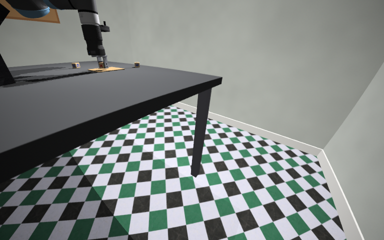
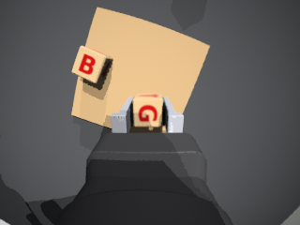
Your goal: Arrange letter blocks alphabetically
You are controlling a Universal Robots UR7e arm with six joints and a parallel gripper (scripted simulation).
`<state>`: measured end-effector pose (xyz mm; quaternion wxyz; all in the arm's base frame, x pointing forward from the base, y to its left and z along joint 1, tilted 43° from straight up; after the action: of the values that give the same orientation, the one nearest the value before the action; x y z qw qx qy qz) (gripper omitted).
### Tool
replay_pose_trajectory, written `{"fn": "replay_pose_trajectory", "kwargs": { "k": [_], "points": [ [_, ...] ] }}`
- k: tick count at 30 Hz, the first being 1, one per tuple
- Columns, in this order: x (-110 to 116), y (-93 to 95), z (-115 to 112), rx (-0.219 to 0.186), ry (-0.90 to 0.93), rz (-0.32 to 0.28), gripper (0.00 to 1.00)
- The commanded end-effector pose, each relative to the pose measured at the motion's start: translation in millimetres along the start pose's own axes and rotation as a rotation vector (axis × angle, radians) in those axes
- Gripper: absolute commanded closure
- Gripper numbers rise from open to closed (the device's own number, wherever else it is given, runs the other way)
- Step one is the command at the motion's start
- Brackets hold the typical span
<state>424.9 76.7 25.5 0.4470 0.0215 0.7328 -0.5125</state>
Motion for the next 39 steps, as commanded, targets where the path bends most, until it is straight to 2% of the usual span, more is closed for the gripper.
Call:
{"fn": "replay_pose_trajectory", "kwargs": {
  "k": [1, 8, 39],
  "points": [
    [0, -6.3, 0, 0.001, 0.0, 0.0, 0.43],
    [0, -14.4, 0, 0.001, 0.0, 0.0, 0.43],
    [0, -72.3, 0, 0.001, 0.0, 0.0, 0.43]
  ]
}}
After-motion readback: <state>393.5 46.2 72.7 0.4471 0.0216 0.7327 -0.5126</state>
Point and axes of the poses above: the point where the finger pads meet when closed, its own y axis out along the fingers, its own z axis across the jaws, x = y × z, the point moved 3 cm from there along -y, back along the fingers, and after that the axes turned 5 degrees about -y, right-handed, at the moved point
